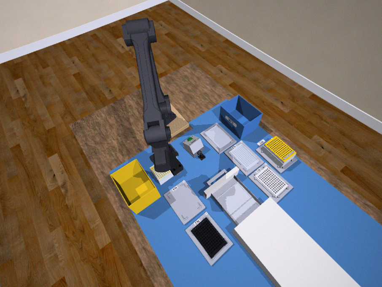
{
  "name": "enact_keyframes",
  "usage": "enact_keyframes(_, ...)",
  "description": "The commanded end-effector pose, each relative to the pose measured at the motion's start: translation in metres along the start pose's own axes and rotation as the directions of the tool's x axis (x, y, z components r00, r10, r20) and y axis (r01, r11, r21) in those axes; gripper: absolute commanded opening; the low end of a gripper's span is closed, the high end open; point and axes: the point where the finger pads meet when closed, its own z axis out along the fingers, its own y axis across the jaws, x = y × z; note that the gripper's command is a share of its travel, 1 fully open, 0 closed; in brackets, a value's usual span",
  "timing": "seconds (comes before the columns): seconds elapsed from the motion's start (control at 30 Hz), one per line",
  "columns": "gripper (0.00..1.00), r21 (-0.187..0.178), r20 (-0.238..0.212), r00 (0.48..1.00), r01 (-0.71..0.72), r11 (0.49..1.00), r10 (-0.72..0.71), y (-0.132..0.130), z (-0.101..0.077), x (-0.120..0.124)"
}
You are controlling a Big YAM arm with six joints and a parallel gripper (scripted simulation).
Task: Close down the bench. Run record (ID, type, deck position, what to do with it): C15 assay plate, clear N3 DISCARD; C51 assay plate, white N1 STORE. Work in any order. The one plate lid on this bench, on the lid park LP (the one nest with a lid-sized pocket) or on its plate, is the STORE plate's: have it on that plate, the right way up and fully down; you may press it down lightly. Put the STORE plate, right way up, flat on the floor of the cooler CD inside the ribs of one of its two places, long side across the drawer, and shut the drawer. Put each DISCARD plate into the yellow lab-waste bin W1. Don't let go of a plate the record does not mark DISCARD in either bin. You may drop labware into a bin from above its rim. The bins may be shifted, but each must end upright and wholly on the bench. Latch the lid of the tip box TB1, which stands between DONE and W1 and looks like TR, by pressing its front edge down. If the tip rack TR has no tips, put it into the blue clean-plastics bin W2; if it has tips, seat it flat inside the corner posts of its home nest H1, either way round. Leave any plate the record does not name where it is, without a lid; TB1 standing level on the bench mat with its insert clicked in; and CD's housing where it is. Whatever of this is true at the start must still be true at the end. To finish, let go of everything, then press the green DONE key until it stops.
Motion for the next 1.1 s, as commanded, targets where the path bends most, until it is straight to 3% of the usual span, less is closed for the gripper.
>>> enact_keyframes(0.0, 0.0, 0.013, 0.03, 1.0, -0.003, 1.0, 0.002, -0.007, -0.014, 0.001)
enact_keyframes(0.27, 0.0, 0.008, 0.019, 1.0, -0.002, 1.0, 0.002, -0.005, -0.011, 0.012)
enact_keyframes(0.3, 0.0, 0.023, 0.045, 0.999, -0.003, 1.0, 0.002, -0.015, -0.021, -0.004)
enact_keyframes(0.4, 0.0, 0.008, 0.02, 1.0, -0.002, 1.0, 0.002, -0.005, -0.012, 0.017)
enact_keyframes(0.47, 0.0, 0.021, 0.042, 0.999, -0.003, 1.0, 0.002, -0.009, -0.018, 0.003)
enact_keyframes(1.0, 0.0, 0.021, 0.042, 0.999, -0.003, 1.0, 0.002, -0.009, -0.018, 0.003)
enact_keyframes(1.03, 0.0, 0.036, 0.067, 0.998, -0.004, 0.999, 0.002, -0.016, -0.034, -0.001)
enact_keyframes(1.07, 0.0, 0.037, 0.07, 0.998, -0.007, 0.999, 0.004, -0.016, -0.038, -0.001)
